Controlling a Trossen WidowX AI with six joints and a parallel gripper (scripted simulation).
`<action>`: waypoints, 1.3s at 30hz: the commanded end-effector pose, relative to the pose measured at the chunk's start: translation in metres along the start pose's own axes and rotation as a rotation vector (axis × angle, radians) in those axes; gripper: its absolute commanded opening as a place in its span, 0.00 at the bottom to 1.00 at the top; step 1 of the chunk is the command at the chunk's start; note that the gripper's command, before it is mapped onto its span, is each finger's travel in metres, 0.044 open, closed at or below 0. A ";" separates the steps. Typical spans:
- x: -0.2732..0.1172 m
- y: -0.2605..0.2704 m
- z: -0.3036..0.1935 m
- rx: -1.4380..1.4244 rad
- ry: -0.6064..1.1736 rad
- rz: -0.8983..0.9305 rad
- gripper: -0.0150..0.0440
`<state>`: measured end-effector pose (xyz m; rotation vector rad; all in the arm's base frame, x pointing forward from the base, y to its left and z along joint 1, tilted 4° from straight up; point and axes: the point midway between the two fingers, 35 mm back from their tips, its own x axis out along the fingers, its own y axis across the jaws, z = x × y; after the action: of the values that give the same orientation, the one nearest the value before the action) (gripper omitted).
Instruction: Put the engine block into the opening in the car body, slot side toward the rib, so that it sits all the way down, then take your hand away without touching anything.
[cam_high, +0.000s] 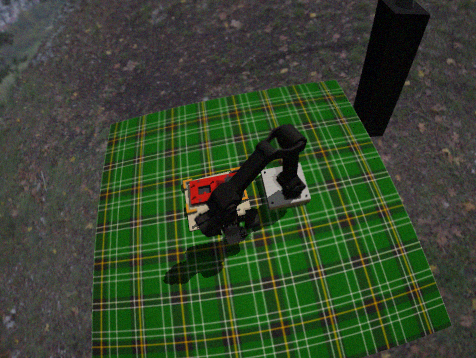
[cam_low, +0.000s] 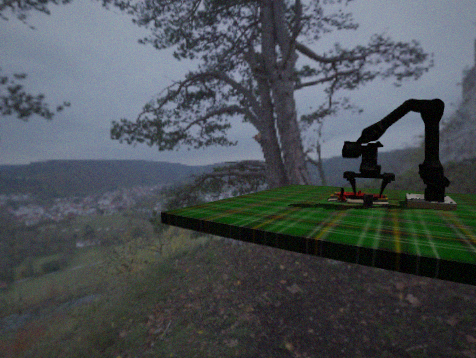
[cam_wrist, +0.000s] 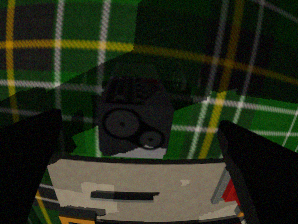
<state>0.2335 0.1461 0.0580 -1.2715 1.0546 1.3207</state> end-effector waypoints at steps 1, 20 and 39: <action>0.009 0.003 0.000 0.002 -0.001 0.013 1.00; 0.027 0.004 -0.001 -0.002 -0.001 0.013 0.73; 0.014 0.001 0.001 -0.002 -0.001 0.012 0.25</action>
<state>0.2289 0.1451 0.0345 -1.2723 1.0786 1.3373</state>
